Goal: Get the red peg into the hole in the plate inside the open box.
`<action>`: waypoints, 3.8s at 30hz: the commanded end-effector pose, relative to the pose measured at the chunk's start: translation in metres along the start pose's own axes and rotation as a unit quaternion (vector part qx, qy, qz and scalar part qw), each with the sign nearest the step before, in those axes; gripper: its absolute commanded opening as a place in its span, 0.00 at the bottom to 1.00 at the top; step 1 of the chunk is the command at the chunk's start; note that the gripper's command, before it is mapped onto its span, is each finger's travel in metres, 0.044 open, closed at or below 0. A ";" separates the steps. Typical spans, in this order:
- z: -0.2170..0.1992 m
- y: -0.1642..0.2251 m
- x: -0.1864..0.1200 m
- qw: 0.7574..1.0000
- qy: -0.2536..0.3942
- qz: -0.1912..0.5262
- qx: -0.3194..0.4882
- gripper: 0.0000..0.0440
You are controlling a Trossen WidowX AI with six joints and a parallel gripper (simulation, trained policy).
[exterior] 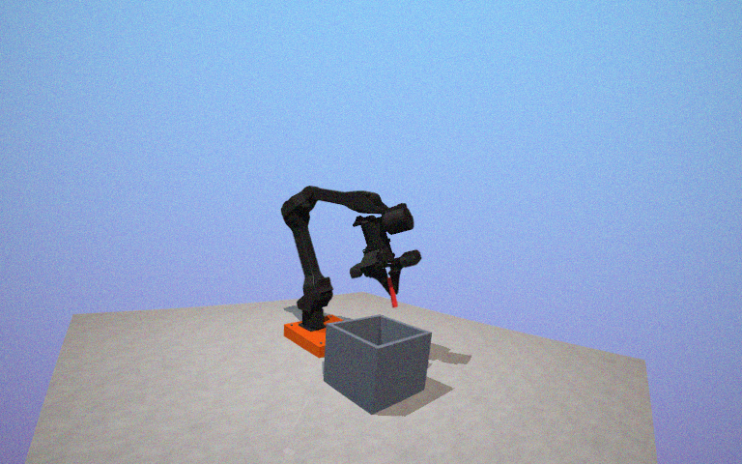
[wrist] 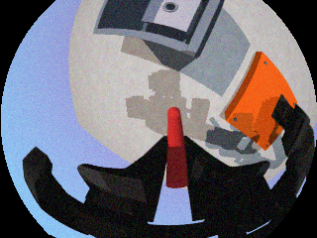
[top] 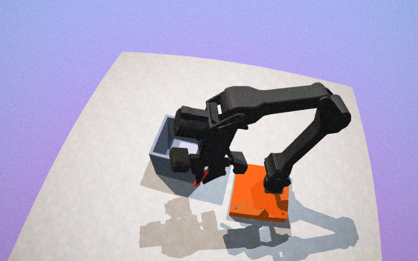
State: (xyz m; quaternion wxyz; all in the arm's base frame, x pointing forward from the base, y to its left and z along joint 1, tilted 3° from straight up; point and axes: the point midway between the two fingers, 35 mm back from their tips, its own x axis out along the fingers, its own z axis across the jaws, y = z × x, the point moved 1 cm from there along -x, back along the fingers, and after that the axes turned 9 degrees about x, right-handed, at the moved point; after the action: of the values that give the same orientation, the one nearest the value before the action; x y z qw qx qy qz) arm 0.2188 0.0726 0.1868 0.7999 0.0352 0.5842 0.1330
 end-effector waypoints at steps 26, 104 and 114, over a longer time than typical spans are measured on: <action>0.018 -0.090 -0.035 0.994 0.021 -0.101 0.032 0.00; 0.038 -0.183 0.062 0.995 0.095 -0.026 -0.009 0.37; 0.056 -0.185 0.042 0.998 0.060 -0.010 -0.011 0.38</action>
State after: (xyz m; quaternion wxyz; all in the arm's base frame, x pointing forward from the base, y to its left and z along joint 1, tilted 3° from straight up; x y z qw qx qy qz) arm 0.3110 -0.0878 0.1165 0.7558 0.0100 0.6422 0.1273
